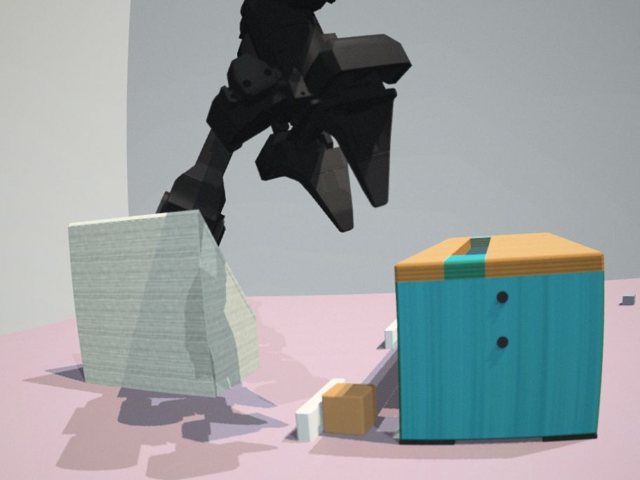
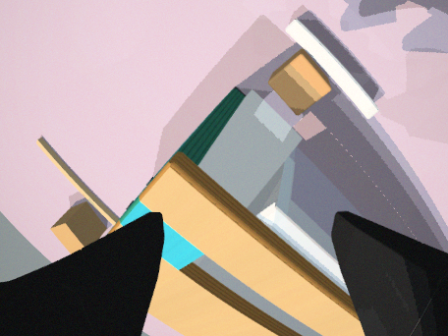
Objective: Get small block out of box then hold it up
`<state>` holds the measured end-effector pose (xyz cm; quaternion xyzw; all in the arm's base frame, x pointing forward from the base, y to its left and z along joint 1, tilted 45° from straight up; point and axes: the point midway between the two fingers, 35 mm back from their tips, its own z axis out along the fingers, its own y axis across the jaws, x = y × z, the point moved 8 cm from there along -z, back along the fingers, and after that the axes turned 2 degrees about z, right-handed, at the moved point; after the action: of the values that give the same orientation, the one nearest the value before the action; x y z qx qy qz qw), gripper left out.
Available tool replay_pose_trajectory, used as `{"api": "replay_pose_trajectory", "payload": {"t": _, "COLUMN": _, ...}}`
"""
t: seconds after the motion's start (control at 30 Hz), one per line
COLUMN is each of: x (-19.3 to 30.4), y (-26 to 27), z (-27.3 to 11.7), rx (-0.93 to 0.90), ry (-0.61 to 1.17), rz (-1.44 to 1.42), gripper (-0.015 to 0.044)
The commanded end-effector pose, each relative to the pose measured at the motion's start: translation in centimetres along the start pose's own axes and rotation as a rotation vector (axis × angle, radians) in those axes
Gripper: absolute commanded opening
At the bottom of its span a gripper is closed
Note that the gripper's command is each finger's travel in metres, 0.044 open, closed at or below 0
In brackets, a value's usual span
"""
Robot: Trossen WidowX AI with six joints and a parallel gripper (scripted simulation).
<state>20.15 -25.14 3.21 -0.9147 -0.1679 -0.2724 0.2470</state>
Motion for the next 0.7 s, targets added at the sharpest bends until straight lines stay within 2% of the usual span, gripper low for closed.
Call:
{"api": "replay_pose_trajectory", "payload": {"t": 0.0, "x": -1.5, "y": -0.1, "z": -0.3, "rx": 0.027, "ry": 0.099, "rz": 0.735, "gripper": 0.0285}}
{"api": "replay_pose_trajectory", "payload": {"t": 0.47, "x": -1.5, "y": -0.1, "z": 0.0, "rx": 0.027, "ry": 0.099, "rz": 0.735, "gripper": 0.0285}}
{"api": "replay_pose_trajectory", "payload": {"t": 0.67, "x": -3.1, "y": -1.9, "z": 7.9, "rx": 0.029, "ry": 0.101, "rz": 0.734, "gripper": 0.0285}}
